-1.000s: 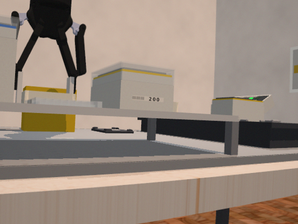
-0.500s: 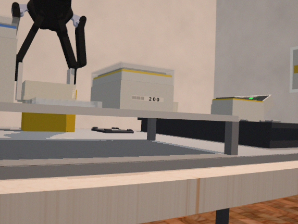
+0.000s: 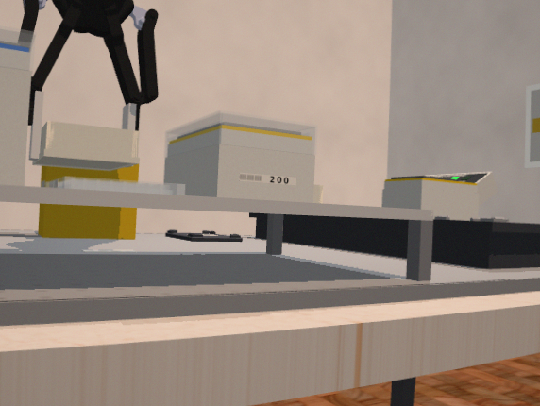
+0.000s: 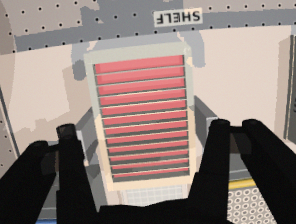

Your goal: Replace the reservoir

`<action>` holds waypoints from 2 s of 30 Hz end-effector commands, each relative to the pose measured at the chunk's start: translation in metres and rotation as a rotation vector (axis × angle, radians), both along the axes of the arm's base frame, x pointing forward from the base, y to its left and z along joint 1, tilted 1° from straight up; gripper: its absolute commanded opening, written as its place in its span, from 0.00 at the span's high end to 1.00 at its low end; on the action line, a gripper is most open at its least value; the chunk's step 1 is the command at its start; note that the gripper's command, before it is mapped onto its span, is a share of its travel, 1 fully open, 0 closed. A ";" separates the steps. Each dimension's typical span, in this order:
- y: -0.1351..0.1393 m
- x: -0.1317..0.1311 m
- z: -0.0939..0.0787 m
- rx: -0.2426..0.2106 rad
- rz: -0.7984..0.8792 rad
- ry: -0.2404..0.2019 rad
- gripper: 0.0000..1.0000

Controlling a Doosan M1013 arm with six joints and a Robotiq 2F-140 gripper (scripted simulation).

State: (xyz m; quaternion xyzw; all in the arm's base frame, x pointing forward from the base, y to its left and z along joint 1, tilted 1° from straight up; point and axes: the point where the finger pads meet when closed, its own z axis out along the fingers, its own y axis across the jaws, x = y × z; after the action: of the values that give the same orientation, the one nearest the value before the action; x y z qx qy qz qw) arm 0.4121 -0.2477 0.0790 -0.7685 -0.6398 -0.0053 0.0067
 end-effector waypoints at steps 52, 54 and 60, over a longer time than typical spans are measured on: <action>-0.001 0.000 0.080 0.000 0.000 0.000 1.00; -0.001 0.000 0.082 0.000 0.000 0.000 1.00; -0.002 0.000 0.090 0.000 0.000 0.000 1.00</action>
State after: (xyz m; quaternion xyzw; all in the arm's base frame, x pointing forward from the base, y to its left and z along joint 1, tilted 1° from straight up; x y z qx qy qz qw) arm 0.4121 -0.2492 0.1658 -0.7685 -0.6398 -0.0053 0.0066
